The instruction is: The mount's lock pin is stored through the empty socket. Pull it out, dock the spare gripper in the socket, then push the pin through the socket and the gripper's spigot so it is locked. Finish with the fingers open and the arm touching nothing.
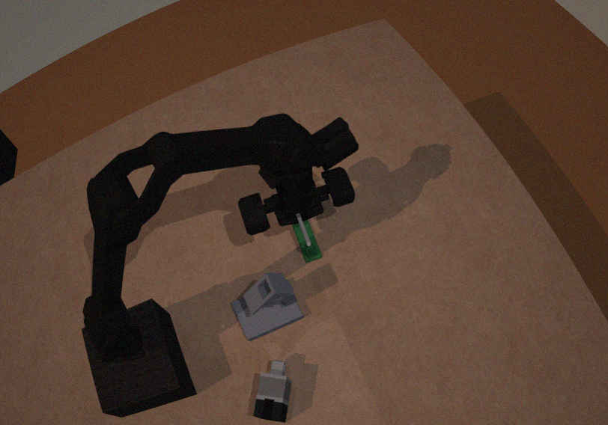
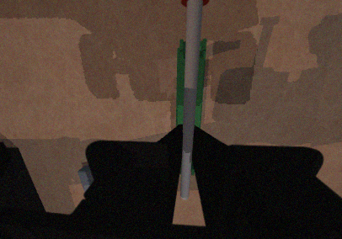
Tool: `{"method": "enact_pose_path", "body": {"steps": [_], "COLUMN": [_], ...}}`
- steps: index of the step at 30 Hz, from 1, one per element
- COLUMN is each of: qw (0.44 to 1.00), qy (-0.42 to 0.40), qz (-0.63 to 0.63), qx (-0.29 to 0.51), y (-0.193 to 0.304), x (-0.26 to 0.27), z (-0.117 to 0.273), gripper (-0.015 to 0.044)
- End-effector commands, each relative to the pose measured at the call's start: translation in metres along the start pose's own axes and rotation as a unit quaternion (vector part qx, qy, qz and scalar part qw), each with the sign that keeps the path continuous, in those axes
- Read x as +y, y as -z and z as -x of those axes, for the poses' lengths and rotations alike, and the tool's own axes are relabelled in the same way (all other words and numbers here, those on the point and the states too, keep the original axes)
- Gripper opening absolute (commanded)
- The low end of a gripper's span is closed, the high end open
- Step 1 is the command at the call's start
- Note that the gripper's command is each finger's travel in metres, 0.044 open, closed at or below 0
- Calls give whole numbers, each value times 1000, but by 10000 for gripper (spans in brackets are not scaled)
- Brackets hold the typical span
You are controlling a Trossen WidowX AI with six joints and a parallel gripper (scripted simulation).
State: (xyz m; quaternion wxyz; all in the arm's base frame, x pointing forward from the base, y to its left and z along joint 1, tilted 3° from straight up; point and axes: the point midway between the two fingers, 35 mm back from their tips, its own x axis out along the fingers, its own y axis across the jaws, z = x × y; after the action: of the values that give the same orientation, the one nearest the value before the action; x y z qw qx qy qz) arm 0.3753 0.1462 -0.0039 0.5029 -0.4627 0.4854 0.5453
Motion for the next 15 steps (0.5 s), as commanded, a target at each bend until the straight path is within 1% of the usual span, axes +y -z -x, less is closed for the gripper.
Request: {"method": "enact_pose_path", "body": {"steps": [1, 15], "qw": [1000, 1000], "qy": [2, 3], "qz": [2, 2], "qx": [1, 0], "y": [10, 13], "x": [-1, -2], "z": [7, -11], "gripper": [0, 0]}}
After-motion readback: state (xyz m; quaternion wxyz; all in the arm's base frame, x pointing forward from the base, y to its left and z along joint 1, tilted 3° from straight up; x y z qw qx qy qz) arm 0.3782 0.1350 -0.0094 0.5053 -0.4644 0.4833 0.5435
